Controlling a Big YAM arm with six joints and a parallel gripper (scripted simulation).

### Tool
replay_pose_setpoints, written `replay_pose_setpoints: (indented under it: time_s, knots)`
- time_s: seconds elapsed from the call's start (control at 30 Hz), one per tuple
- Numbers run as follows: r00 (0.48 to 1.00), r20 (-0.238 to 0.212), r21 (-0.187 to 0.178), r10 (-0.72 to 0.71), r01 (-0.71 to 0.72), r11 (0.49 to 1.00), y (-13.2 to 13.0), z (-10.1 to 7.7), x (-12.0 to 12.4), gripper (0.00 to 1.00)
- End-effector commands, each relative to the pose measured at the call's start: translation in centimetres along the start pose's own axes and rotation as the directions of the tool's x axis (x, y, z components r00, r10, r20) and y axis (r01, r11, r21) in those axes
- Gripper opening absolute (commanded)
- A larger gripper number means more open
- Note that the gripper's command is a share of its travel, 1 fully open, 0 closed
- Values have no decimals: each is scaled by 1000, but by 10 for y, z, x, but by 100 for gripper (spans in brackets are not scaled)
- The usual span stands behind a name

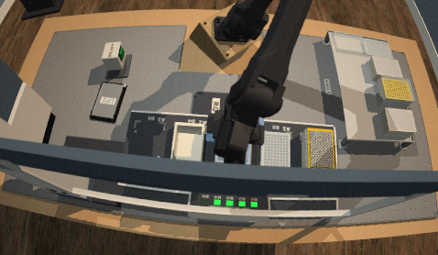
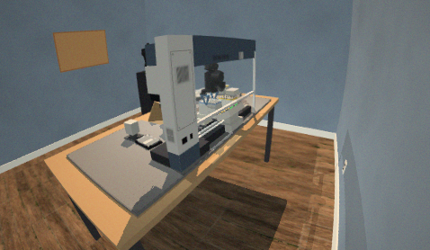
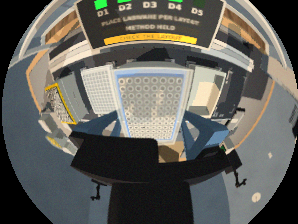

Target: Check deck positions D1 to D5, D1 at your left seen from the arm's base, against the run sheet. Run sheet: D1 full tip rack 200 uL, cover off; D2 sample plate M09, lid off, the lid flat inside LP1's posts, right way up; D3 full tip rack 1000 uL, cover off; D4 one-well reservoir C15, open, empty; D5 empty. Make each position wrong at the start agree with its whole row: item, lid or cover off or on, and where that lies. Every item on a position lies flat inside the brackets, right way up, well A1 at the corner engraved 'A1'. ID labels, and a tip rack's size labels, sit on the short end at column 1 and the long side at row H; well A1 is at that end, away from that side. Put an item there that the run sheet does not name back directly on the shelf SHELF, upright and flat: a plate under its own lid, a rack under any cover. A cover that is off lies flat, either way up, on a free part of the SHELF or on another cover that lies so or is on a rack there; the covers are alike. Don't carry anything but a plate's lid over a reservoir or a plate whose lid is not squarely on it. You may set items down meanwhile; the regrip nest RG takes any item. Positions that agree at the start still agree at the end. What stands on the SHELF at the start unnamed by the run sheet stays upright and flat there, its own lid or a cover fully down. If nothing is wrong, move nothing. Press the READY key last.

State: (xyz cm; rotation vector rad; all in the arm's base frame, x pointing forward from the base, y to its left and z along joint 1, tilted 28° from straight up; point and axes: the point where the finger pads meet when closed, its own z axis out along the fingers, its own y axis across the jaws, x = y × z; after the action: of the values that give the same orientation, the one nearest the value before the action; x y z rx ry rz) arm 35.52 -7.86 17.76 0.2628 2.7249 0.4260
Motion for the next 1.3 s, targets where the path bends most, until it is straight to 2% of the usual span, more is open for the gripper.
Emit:
replay_pose_setpoints:
  time_s: [0.0, 0.5, 0.53, 0.6, 1.27]
  knots:
    - [998, 58, 11, -23, 23, 1000, 4, -13, -22, 0]
    - [998, 58, 11, -23, 23, 1000, 4, -13, -22, 0]
    - [996, 87, 19, -35, 33, 999, 4, -26, -30, 0]
    - [997, 76, 20, -27, 26, 999, 1, -33, -25, 0]
    - [997, 78, 20, -29, 27, 999, 3, -64, -23, 0]
